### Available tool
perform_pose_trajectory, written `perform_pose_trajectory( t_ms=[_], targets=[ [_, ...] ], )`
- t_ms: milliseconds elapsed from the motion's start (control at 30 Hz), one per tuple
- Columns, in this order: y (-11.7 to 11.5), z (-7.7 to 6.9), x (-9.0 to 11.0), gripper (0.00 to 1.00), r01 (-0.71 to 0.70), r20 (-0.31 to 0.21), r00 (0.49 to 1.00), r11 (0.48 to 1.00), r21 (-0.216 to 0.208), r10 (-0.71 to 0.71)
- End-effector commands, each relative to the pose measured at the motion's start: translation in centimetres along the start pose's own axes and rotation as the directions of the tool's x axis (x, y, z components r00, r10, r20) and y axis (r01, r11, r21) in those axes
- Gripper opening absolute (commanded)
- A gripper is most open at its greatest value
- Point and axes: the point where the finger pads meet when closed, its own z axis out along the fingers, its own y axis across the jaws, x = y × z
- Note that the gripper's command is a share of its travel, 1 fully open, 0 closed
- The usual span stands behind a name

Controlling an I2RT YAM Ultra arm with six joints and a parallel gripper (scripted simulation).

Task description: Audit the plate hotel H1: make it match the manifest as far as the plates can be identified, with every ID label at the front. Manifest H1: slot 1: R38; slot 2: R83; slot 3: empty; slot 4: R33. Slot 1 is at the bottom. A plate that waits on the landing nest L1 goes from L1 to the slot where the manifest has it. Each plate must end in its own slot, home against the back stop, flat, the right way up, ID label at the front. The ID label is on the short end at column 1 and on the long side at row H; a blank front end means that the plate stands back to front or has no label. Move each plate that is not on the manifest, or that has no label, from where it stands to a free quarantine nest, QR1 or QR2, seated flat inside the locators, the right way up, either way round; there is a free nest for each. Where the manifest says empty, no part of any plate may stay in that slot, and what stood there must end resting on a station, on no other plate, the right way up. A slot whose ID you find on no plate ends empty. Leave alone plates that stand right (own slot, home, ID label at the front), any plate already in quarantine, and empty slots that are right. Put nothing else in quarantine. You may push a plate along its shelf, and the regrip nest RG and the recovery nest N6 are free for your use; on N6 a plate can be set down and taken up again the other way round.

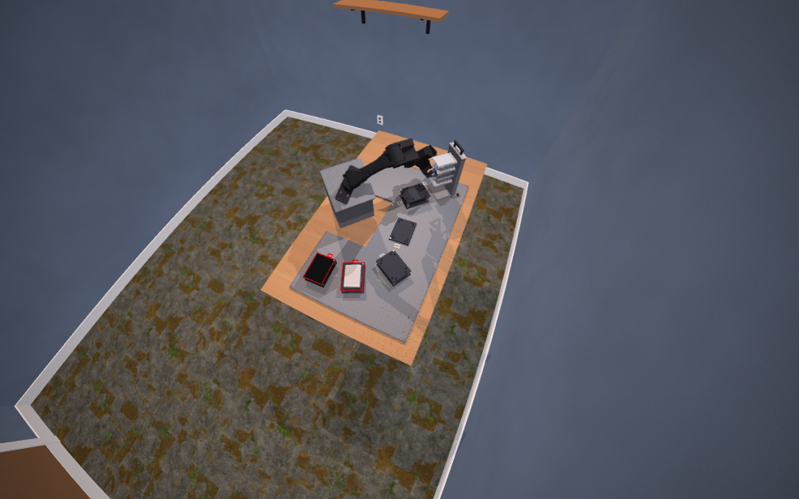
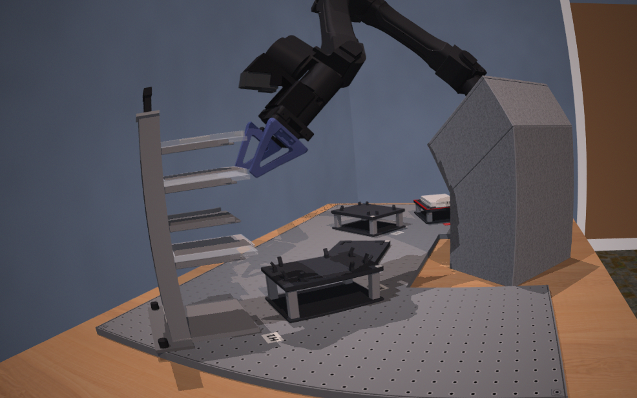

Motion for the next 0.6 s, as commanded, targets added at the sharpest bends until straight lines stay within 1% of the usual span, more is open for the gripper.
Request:
perform_pose_trajectory(
  t_ms=[0,67,433,567],
  targets=[
    [0.4,0.6,-0.1,1.00,0.014,-0.012,1.000,1.000,-0.017,-0.014],
    [0.7,0.5,-0.4,1.00,0.018,-0.007,1.000,1.000,-0.022,-0.018],
    [0.4,1.7,-1.2,1.00,0.013,-0.012,1.000,1.000,-0.017,-0.014],
    [0.6,1.8,-1.5,1.00,0.015,-0.009,1.000,1.000,-0.019,-0.015]
  ],
)
